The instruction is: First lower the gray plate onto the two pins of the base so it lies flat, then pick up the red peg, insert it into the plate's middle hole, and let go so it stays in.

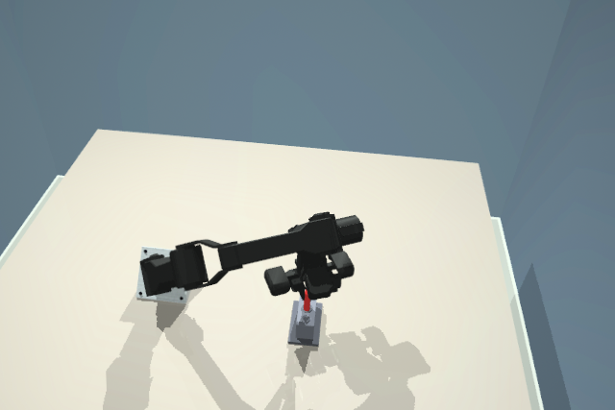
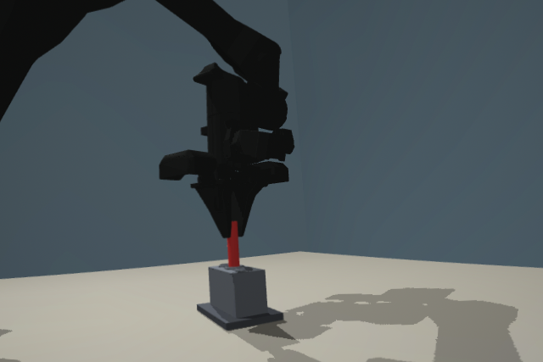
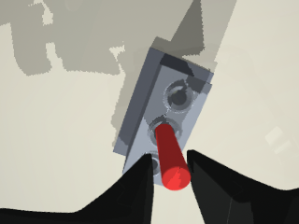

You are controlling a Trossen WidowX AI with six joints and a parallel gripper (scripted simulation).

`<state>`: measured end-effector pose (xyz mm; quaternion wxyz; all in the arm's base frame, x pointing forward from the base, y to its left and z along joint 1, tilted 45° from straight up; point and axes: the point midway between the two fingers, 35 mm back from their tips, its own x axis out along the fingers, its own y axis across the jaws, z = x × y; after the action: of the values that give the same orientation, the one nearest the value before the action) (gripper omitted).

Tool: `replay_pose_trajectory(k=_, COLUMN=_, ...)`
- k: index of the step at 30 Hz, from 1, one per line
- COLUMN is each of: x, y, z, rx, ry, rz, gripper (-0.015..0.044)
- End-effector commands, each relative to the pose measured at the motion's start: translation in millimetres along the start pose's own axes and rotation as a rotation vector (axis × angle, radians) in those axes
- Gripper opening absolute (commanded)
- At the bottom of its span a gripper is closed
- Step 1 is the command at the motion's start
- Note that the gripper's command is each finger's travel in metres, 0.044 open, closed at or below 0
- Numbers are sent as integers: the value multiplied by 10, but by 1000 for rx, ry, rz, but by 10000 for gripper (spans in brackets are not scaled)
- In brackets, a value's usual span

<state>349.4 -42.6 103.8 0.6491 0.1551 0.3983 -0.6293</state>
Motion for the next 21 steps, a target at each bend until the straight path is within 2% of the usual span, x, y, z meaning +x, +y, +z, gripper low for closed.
replay_pose_trajectory(k=1, x=-1, y=-1, z=-1, rx=0, ry=0, rz=0, gripper=150)
replay_pose_trajectory(k=21, x=-65, y=-7, z=-22, rx=-4, ry=-6, rz=7, gripper=150)
